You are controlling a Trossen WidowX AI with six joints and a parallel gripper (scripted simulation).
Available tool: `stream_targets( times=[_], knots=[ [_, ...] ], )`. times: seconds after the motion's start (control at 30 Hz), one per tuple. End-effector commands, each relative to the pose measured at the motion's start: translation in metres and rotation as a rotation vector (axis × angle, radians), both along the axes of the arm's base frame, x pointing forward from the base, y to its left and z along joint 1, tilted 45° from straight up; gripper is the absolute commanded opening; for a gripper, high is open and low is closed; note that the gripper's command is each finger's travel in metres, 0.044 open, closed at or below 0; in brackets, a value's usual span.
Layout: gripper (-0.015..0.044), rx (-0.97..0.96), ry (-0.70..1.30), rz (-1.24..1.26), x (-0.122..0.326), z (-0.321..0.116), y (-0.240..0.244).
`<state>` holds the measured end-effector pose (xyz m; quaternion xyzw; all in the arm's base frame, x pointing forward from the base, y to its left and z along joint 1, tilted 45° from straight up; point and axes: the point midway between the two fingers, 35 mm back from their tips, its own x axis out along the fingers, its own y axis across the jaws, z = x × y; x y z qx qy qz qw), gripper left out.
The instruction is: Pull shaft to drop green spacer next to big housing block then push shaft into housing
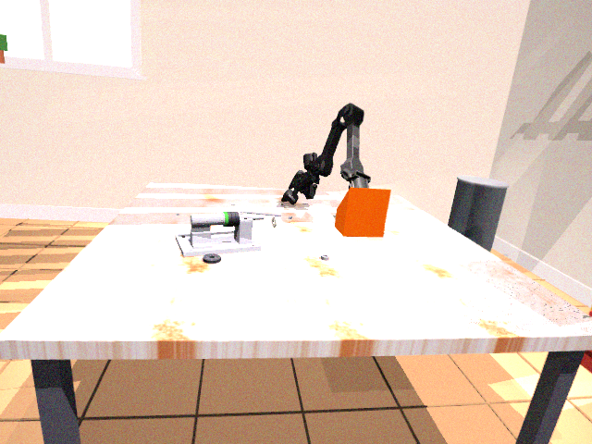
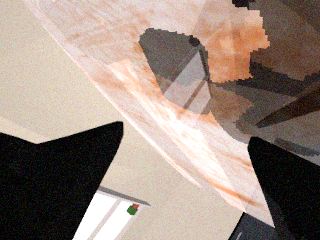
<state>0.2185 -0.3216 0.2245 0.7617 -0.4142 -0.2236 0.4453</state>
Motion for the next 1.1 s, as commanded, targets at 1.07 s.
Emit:
stream_targets(
  times=[1.07],
  knots=[
    [0.0440,0.439,0.548,0.596,0.111,-0.294,0.415]
  ],
)
